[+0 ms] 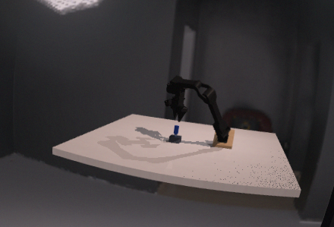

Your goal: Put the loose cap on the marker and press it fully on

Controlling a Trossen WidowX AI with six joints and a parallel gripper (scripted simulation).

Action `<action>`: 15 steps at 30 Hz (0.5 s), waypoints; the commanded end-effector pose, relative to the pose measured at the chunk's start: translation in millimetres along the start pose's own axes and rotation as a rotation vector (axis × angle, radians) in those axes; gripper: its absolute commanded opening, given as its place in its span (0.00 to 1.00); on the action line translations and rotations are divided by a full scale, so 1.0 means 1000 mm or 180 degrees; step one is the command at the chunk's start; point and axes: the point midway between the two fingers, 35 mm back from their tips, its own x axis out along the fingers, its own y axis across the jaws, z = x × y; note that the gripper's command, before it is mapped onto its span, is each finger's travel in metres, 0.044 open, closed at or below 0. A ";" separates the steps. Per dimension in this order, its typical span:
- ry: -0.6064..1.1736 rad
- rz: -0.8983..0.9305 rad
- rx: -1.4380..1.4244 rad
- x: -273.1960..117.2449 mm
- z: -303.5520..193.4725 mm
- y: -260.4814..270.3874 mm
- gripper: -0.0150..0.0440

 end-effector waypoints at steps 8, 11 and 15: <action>0.0033 0.0020 0.1546 0.004 -0.004 -0.001 0.64; 0.0033 0.0020 0.1588 0.004 -0.004 -0.001 0.51; 0.0033 0.0020 0.1588 0.004 -0.004 -0.001 0.33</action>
